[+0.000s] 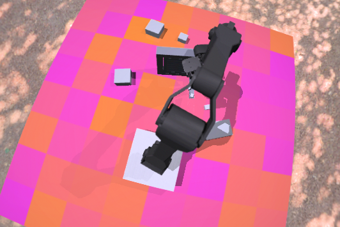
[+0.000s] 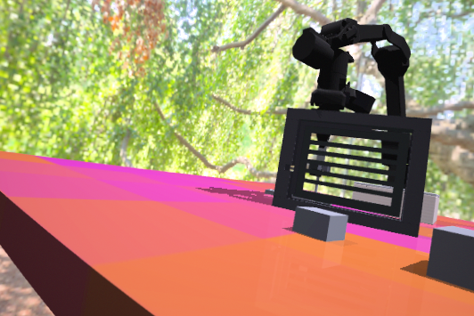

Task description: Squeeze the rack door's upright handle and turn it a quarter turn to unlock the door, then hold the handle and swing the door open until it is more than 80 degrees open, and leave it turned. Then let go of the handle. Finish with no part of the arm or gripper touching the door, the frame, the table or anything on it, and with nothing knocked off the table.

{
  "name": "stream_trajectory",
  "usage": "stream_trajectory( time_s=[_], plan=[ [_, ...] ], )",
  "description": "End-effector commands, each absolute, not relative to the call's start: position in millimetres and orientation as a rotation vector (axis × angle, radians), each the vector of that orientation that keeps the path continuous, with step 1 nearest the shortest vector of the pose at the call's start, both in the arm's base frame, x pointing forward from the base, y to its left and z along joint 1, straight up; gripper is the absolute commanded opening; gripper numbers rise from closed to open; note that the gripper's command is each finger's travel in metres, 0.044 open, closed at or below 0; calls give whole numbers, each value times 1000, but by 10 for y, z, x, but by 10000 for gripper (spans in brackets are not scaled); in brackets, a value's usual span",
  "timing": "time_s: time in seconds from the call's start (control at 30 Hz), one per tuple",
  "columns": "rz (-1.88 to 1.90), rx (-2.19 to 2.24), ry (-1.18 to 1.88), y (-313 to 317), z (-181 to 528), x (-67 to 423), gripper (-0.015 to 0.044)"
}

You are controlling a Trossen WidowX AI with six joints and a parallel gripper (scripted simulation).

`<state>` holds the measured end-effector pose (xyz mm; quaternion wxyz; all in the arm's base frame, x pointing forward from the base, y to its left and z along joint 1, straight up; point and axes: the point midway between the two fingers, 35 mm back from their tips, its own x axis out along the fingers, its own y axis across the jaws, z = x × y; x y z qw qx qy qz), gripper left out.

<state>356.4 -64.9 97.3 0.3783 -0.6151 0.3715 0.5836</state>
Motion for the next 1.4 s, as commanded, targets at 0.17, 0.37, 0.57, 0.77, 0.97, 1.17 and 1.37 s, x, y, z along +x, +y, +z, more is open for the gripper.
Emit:
stream_trajectory(
  time_s=[0.17,0.37,0.57,0.77,0.97,1.17,1.37],
  plan=[
    [1500,-1574,944,-644,967,3560,217],
    [1500,-1574,944,-644,967,3560,177],
    [1500,-1574,944,-644,967,3560,137],
    [1500,-1574,944,-644,967,3560,97],
    [1500,-1574,944,-644,967,3560,57],
    [1500,-1574,944,-644,967,3560,18],
    [1463,-1536,976,-642,967,3536,18]
  ],
)
